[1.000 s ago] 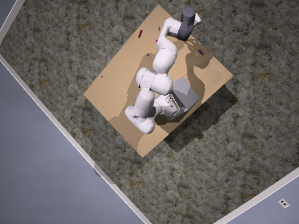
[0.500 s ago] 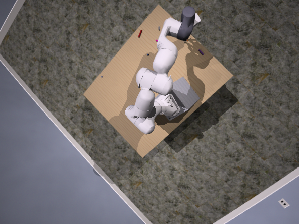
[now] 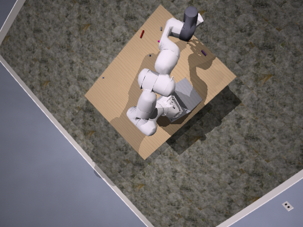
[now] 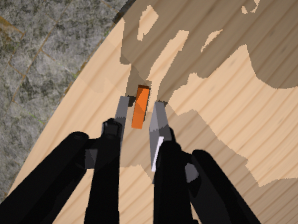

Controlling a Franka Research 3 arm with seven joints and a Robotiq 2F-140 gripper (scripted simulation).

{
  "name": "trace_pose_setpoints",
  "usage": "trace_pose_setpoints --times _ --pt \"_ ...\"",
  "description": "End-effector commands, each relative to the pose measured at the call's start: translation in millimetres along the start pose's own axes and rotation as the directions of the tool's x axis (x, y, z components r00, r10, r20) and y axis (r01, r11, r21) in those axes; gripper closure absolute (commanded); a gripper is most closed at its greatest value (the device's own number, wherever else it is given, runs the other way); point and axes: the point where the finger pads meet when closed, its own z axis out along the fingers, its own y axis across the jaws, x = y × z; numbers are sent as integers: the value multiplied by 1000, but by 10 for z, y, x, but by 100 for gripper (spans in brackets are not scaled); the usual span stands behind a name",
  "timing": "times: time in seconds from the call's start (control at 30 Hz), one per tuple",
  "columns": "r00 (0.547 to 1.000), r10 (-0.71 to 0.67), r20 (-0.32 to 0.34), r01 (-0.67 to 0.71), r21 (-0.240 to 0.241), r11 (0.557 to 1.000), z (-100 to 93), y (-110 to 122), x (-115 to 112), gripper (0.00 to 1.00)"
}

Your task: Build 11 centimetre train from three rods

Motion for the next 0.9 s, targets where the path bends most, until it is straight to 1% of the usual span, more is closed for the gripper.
trace_pose_setpoints --times 0.0,0.43,0.87 --pt "1000 -3 -2 3 -1 1000 19 6 13 77" --pt "1000 -3 -2 3 -1 1000 55 6 13 77" --pt "1000 -3 -2 3 -1 1000 173 6 13 77"
